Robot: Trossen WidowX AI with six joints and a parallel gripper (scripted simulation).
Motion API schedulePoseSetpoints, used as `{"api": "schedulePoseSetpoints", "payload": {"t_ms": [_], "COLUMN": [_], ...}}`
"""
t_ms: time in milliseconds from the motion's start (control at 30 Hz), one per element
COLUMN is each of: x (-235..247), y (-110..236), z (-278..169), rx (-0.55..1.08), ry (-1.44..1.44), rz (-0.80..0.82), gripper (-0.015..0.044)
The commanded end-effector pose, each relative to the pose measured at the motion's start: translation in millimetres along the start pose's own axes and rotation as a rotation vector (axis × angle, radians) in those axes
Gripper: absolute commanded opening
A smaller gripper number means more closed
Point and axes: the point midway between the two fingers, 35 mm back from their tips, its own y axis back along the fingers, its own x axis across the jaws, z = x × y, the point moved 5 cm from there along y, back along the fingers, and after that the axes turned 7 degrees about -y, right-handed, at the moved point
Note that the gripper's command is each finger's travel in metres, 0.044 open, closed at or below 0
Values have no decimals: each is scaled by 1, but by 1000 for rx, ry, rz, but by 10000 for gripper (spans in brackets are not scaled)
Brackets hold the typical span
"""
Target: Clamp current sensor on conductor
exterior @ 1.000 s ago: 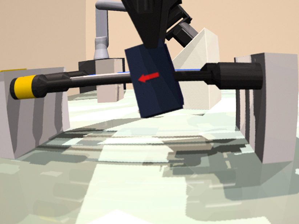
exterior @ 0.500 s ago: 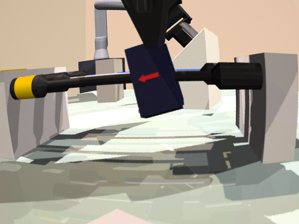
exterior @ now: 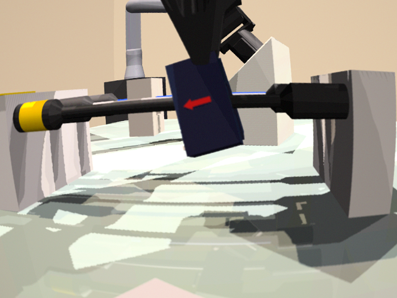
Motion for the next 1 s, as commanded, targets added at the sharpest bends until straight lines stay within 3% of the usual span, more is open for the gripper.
{"api": "schedulePoseSetpoints", "payload": {"t_ms": [0, 400, 633, 767, 967], "x": [0, 0, 0, -2, -2], "y": [2, 2, 2, -31, -35], "z": [1, 1, 1, -1, -2], "rx": [-1, -1, -1, 9, 10], "ry": [0, 0, 0, 5, 6], "rz": [-4, -4, -4, 24, 26], "gripper": [131, 440, 440, 440, 440]}}
